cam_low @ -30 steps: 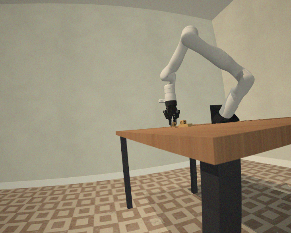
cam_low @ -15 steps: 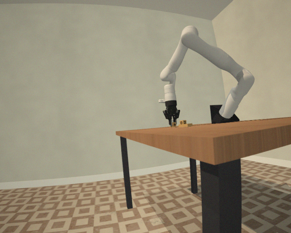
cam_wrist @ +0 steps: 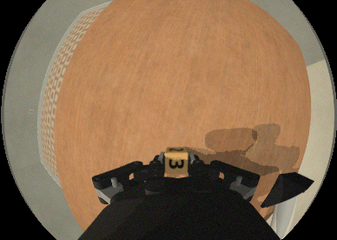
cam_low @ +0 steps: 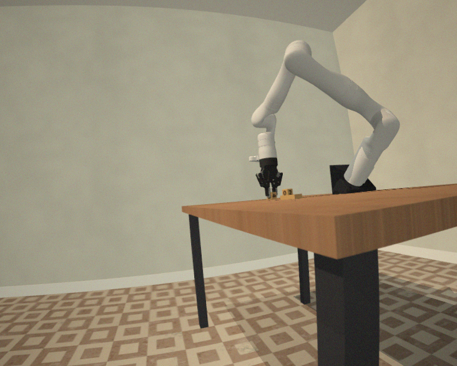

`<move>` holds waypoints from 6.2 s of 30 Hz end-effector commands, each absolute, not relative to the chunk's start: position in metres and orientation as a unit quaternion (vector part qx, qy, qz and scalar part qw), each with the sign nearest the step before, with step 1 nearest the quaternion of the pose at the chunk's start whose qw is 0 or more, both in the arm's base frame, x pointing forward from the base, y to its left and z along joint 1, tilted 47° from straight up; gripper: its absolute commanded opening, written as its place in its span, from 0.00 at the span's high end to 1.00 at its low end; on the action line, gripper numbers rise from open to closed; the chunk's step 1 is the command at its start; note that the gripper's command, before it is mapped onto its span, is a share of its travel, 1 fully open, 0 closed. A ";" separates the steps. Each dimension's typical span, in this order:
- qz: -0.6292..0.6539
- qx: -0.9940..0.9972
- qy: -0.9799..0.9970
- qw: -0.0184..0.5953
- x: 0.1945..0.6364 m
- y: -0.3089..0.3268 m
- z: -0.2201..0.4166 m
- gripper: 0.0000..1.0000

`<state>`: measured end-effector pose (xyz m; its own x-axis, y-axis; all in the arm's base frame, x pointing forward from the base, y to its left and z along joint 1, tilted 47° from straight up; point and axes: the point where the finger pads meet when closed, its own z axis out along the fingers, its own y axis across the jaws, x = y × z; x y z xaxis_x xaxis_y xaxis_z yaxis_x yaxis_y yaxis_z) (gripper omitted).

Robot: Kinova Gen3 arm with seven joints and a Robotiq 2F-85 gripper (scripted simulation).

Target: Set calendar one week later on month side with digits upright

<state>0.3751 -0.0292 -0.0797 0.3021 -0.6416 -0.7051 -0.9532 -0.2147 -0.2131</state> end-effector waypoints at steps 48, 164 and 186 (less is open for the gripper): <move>0.242 -0.740 0.539 0.321 0.375 -0.028 -0.082 0.74; 0.242 -0.740 0.539 0.321 0.377 -0.094 -0.021 0.00; 0.243 -0.739 0.540 0.320 0.376 -0.094 -0.021 0.00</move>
